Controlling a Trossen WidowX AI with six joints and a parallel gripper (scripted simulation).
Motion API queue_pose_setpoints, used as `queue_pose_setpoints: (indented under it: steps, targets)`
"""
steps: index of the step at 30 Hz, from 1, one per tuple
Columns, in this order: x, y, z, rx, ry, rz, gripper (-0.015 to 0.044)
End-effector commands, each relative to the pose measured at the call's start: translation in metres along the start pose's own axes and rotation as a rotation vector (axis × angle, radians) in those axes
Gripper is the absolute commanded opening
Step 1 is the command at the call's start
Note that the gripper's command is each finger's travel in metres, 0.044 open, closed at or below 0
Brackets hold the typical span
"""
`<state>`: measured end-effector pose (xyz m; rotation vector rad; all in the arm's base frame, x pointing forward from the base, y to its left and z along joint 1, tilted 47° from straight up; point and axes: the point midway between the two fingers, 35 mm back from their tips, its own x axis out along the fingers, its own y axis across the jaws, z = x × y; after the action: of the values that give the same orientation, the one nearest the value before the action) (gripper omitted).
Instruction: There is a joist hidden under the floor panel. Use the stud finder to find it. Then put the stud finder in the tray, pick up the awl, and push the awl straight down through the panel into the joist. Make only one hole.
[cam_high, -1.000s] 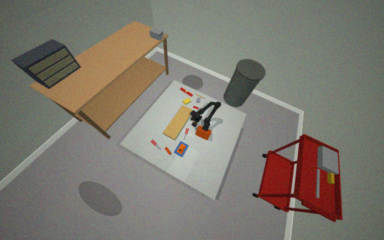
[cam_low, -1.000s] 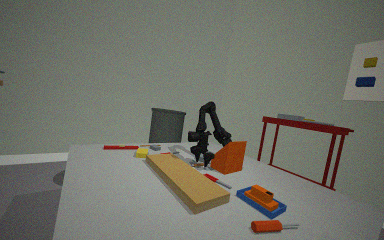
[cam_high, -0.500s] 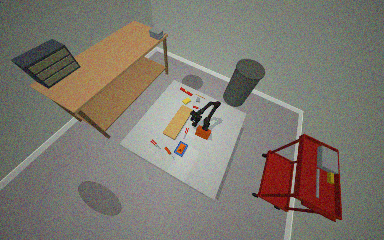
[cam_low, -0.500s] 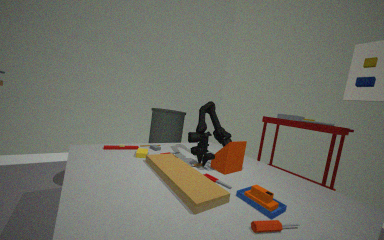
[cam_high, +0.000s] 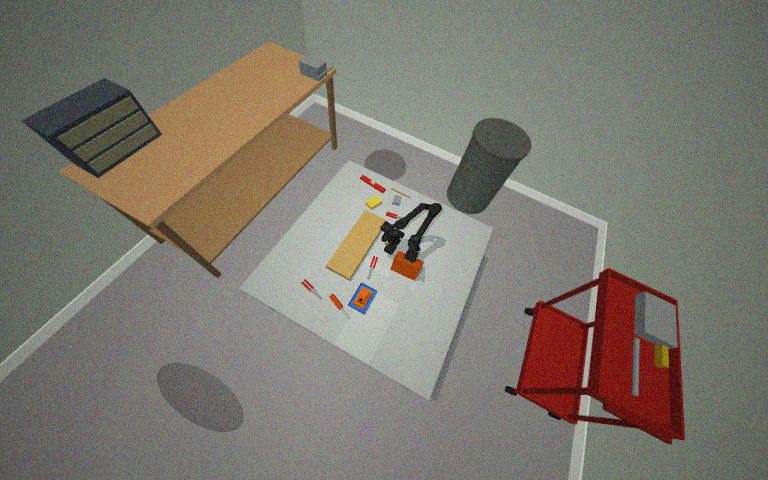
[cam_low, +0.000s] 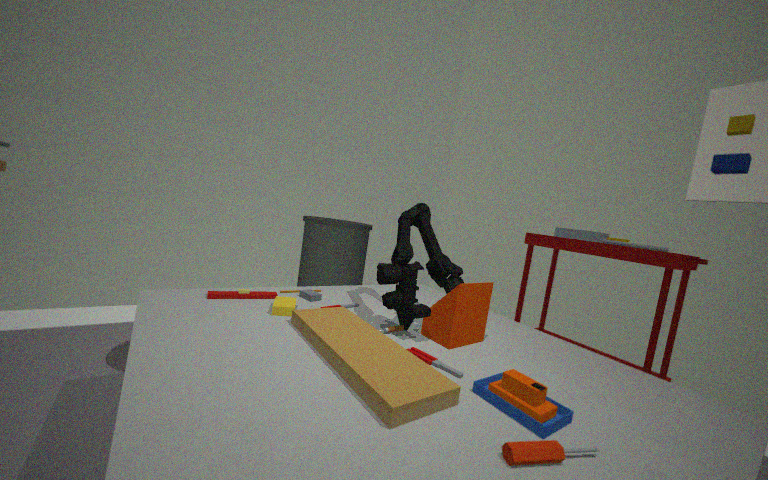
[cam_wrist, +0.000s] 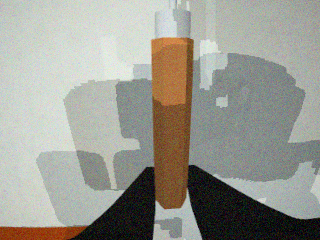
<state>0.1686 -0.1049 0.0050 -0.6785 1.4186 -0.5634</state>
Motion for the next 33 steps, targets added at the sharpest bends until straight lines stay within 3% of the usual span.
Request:
queue_pose_setpoints:
  steps: [1, 27, 33]
  targets:
    - [-0.011, 0.003, 0.005, 0.005, -0.012, 0.015, 0.0000]
    - [-0.111, 0.000, -0.006, 0.004, -0.006, 0.004, 0.0000]
    - [-0.118, 0.000, -0.008, 0.040, 0.019, 0.028, 0.0000]
